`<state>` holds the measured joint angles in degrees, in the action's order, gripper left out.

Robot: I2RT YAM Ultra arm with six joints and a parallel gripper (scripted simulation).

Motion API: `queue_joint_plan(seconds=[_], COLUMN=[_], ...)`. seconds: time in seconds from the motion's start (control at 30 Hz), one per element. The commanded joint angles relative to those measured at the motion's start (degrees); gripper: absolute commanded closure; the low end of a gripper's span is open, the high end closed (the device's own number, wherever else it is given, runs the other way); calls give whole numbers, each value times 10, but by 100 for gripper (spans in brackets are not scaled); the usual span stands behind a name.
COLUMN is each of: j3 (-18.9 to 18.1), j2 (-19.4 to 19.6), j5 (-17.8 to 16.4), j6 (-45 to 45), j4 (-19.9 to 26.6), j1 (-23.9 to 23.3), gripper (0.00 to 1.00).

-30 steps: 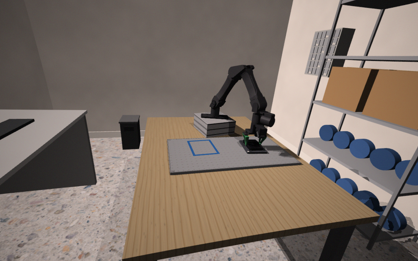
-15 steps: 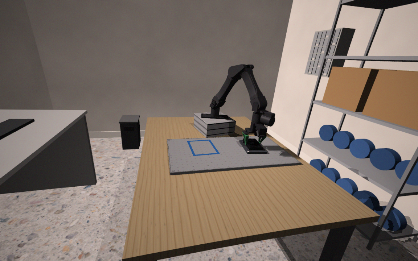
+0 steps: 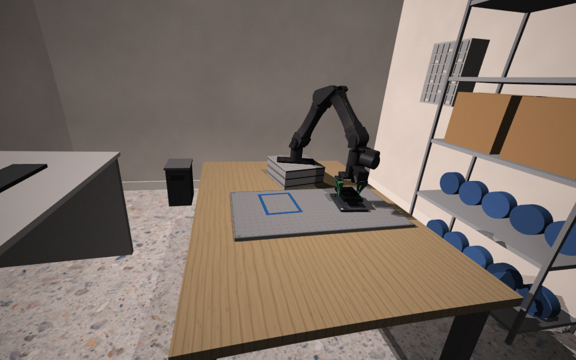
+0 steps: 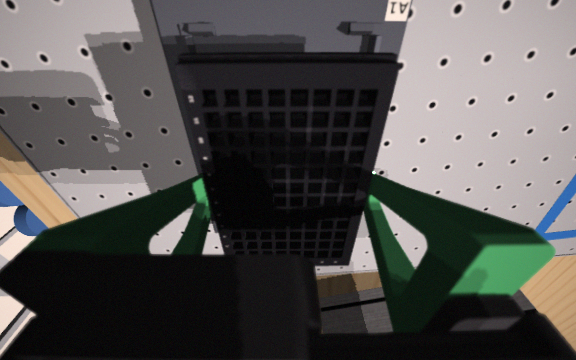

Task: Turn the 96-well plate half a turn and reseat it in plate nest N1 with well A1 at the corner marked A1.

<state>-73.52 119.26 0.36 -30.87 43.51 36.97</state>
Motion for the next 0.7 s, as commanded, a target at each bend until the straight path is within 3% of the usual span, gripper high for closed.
queue_joint_plan(seconds=[0.0, 0.67], j3=[-11, -41], j2=[-19, -50], j5=[1, 1], j6=[0, -1], j4=[13, 73], j1=[0, 1], gripper=[100, 100])
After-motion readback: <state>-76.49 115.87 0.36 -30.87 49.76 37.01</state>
